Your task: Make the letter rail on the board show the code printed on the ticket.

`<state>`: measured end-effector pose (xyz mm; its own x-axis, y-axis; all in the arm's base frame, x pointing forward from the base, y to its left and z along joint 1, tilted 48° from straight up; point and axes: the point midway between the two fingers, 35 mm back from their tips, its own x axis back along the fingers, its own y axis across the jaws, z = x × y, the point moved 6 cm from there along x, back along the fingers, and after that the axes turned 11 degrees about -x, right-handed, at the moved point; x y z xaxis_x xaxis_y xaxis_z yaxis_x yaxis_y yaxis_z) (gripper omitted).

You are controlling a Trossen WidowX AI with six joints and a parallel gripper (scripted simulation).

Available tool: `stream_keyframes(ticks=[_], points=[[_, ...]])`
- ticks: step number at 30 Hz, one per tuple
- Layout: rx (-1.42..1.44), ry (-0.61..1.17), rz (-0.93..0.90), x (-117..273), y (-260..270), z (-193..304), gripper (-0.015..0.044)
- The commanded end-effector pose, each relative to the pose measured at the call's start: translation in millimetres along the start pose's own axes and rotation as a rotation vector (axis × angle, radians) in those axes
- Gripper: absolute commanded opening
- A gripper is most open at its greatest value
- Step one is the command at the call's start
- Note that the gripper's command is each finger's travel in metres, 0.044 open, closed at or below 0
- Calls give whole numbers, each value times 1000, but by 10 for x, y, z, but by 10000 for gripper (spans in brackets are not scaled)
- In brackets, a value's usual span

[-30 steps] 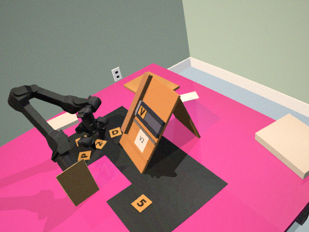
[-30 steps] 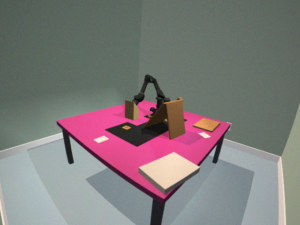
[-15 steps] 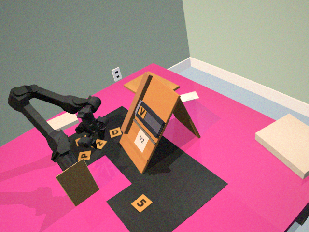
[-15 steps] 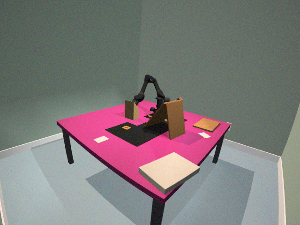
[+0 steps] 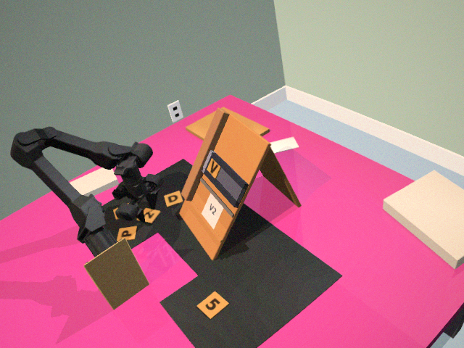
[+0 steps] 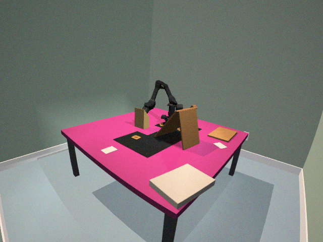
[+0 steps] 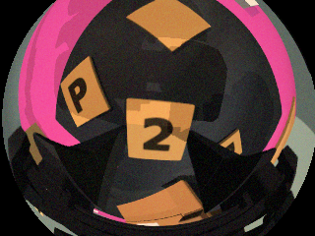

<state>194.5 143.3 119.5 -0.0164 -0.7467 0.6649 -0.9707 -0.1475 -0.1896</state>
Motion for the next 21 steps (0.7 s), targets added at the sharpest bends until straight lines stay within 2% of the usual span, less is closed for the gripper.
stream_keyframes(ticks=[1,21], points=[[6,-5,3,30,0,-1,0],[6,-4,3,140,15,36,0]])
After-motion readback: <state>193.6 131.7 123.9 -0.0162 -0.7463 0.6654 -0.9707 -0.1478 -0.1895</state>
